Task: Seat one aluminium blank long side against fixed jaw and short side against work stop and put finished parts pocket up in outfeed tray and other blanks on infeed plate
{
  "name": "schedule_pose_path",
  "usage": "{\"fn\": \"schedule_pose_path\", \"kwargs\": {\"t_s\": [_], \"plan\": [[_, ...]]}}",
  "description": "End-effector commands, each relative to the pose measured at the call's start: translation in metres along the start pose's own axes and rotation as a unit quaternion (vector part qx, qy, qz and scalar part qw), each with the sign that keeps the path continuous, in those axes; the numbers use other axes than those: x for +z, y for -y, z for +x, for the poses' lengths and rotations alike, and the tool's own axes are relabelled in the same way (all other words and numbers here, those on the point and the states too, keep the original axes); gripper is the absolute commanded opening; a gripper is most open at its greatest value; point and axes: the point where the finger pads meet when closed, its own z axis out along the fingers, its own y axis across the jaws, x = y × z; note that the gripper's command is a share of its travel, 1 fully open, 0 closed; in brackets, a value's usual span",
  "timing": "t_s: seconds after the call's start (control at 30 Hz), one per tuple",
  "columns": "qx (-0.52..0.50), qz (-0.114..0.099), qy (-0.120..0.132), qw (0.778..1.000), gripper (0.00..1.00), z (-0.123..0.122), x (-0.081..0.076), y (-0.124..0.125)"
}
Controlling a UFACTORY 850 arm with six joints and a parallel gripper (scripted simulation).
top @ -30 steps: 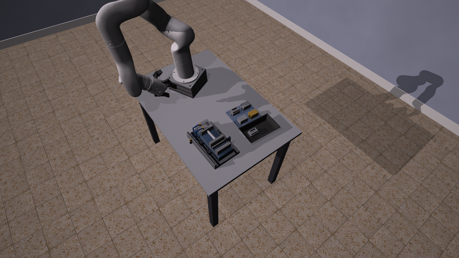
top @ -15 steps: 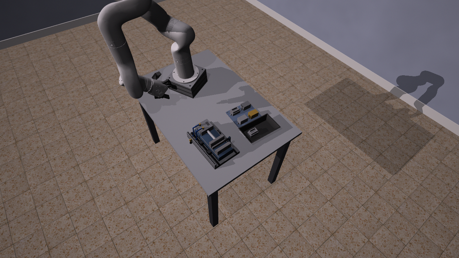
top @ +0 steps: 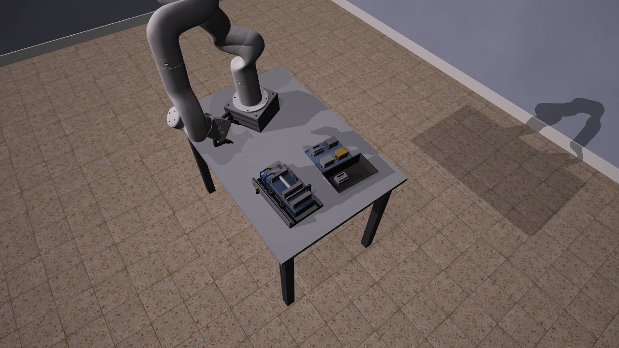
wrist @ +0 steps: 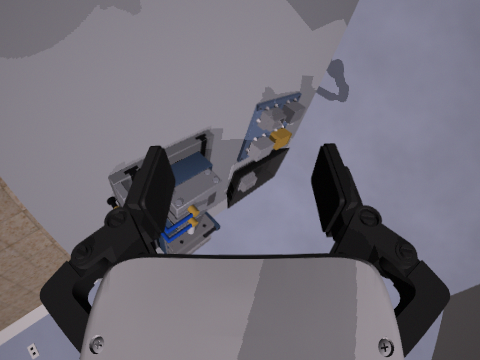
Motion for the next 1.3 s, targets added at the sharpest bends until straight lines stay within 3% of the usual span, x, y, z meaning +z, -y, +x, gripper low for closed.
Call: {"fn": "schedule_pose_path", "kwargs": {"t_s": [0.0,0.1,0.17,0.2,0.43,0.67,0.73,0.77,0.87,1.23,1.27], "plan": [[-0.079,0.009,-0.027,0.996,1.00,-0.017,-0.003,0.006],[-0.138,0.013,-0.049,0.989,1.00,-0.032,-0.005,0.010],[-0.138,0.013,-0.049,0.989,1.00,-0.032,-0.005,0.010],[-0.189,0.016,-0.067,0.980,1.00,-0.045,-0.006,0.012],[-0.313,0.020,-0.111,0.943,1.00,-0.081,-0.008,0.016],[-0.441,0.018,-0.157,0.883,1.00,-0.124,-0.008,0.015],[-0.441,0.018,-0.157,0.883,1.00,-0.124,-0.008,0.015],[-0.490,0.016,-0.174,0.854,1.00,-0.142,-0.007,0.013],[-0.527,0.013,-0.187,0.829,1.00,-0.156,-0.006,0.011],[-0.694,-0.005,-0.245,0.676,1.00,-0.232,0.004,-0.010],[-0.694,-0.005,-0.245,0.676,1.00,-0.232,0.004,-0.010]]}}
